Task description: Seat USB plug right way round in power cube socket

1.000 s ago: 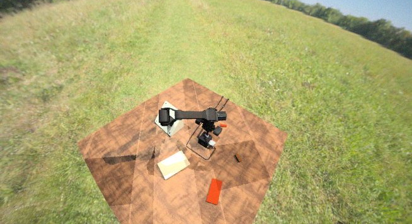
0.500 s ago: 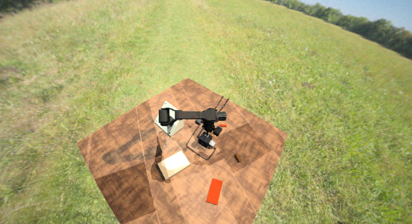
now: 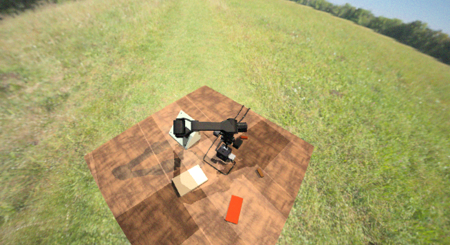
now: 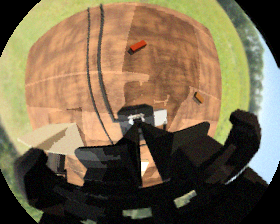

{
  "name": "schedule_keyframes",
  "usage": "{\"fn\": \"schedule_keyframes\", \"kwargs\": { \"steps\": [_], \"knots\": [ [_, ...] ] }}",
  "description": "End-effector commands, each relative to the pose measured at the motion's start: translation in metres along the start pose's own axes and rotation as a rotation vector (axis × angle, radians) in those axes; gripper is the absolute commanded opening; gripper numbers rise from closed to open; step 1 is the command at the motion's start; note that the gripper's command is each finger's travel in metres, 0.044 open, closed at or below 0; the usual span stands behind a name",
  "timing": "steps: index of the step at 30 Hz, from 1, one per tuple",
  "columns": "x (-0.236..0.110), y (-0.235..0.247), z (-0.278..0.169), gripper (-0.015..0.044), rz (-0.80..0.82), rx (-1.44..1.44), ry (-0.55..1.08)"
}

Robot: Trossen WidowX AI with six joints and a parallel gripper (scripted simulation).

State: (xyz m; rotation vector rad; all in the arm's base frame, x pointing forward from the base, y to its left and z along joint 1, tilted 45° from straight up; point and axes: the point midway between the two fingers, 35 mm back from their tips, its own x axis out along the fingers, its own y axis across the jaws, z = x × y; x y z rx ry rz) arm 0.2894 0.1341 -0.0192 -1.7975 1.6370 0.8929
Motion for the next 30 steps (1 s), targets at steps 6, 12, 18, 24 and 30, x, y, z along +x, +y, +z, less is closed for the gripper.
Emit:
{"fn": "schedule_keyframes", "kwargs": {
  "steps": [6,12,18,24,30],
  "knots": [
    [0.0013,0.0005,-0.0003,0.0,0.001,-0.005,-0.001],
    [0.0021,0.0005,-0.0004,0.0,0.001,-0.005,-0.001],
    [0.0028,0.0005,-0.0004,0.0,0.001,-0.005,-0.001],
    [0.0035,0.0005,-0.0005,0.0,0.001,-0.005,-0.001],
    [0.0042,0.0005,-0.0006,0.0,0.001,-0.005,-0.001]
  ]
}}
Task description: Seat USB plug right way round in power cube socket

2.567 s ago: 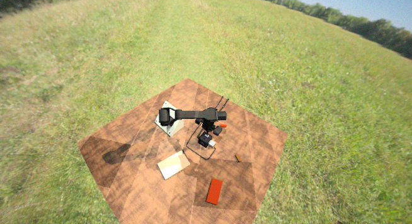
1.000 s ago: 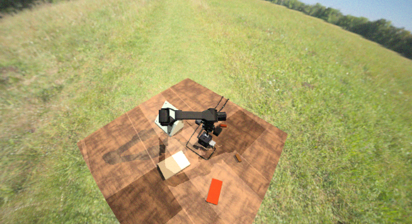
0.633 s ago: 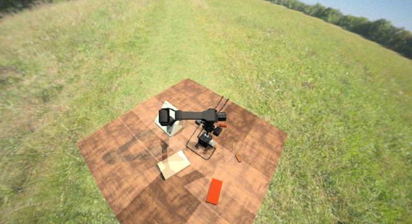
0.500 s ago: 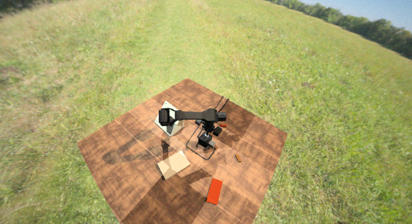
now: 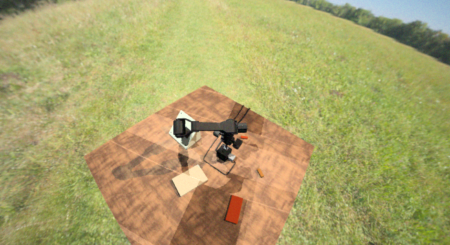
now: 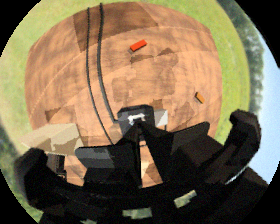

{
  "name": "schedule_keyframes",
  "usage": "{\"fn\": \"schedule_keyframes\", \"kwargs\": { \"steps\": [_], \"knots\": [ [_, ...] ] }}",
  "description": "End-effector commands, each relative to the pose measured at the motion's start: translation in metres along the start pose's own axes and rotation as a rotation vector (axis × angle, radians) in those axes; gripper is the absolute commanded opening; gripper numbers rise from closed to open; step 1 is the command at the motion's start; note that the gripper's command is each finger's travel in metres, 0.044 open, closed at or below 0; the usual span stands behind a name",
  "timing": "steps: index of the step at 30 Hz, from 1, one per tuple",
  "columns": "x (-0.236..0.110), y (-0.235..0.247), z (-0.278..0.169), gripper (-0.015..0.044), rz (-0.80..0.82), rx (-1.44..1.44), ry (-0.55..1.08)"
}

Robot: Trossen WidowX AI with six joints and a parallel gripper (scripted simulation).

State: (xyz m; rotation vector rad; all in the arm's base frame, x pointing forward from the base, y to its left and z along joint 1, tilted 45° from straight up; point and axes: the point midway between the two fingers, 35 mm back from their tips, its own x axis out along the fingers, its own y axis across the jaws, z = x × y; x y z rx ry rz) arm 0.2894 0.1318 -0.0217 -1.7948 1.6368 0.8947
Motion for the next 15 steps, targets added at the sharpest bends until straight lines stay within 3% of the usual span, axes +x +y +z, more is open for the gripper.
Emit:
{"fn": "schedule_keyframes", "kwargs": {
  "steps": [1,15],
  "knots": [
    [0.0009,0.0004,-0.0005,0.0,-0.001,-0.006,0.002],
    [0.0026,0.0004,-0.0006,0.0,-0.001,-0.006,0.002]
  ]
}}
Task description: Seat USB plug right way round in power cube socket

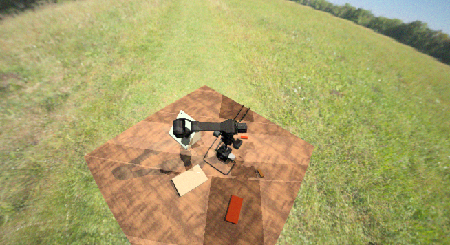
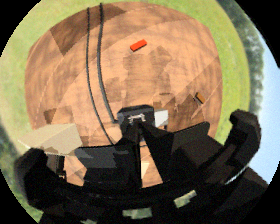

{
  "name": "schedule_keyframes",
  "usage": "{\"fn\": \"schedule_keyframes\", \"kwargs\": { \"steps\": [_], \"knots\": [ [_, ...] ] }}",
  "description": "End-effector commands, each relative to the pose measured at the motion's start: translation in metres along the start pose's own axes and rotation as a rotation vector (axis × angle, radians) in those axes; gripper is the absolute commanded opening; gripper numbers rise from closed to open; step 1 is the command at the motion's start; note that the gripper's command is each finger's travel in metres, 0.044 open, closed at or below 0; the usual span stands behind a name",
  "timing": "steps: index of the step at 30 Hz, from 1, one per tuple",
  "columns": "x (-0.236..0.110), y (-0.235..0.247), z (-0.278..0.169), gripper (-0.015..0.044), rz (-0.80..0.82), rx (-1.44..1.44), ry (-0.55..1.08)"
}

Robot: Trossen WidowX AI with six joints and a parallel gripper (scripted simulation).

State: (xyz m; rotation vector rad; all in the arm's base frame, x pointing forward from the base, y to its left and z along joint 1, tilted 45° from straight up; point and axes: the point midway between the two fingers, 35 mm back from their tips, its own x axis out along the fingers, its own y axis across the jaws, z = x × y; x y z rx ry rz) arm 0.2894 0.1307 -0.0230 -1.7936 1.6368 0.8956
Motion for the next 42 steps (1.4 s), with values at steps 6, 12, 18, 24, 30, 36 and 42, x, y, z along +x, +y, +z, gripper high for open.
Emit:
{"fn": "schedule_keyframes", "kwargs": {
  "steps": [6,12,18,24,30,36,42],
  "knots": [
    [0.0016,0.0003,-0.0006,0.0,-0.001,-0.006,0.003],
    [0.0024,0.0003,-0.0006,0.0,-0.001,-0.006,0.003],
    [0.0031,0.0003,-0.0007,0.0,-0.001,-0.006,0.003],
    [0.0038,0.0003,-0.0008,0.0,-0.001,-0.006,0.003],
    [0.0045,0.0003,-0.0009,0.0,-0.001,-0.006,0.003],
    [0.0052,0.0003,-0.0009,0.0,-0.001,-0.006,0.003],
    [0.006,0.0003,-0.001,0.0,-0.001,-0.006,0.003]
  ]
}}
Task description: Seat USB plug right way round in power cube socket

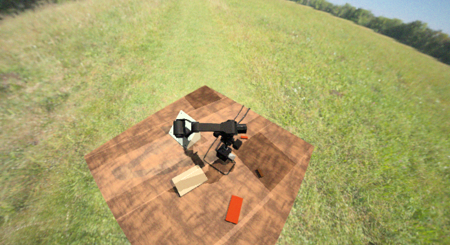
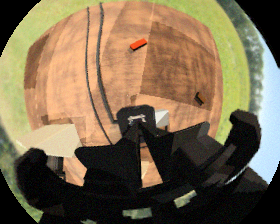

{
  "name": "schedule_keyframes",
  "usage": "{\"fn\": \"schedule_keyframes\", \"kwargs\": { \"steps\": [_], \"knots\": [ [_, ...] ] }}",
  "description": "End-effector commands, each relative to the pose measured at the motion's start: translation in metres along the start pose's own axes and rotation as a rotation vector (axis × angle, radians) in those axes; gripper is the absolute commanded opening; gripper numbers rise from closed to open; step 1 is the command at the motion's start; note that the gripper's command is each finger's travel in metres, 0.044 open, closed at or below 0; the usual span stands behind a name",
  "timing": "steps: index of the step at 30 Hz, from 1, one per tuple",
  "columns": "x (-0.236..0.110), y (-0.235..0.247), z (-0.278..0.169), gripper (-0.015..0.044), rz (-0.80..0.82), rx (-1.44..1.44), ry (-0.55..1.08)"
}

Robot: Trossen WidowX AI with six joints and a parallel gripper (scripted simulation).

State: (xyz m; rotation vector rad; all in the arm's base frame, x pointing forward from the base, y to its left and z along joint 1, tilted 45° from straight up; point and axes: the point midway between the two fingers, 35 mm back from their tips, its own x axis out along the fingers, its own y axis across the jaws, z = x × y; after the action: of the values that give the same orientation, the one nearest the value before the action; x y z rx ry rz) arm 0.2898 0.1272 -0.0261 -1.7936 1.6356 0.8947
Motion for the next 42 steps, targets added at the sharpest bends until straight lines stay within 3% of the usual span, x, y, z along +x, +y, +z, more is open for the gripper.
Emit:
{"fn": "schedule_keyframes", "kwargs": {
  "steps": [1,42],
  "knots": [
    [0.0014,0.0004,-0.0003,0.0,0.0,-0.006,0.003],
    [0.0063,0.0004,-0.0008,0.0,0.0,-0.006,0.003]
  ]
}}
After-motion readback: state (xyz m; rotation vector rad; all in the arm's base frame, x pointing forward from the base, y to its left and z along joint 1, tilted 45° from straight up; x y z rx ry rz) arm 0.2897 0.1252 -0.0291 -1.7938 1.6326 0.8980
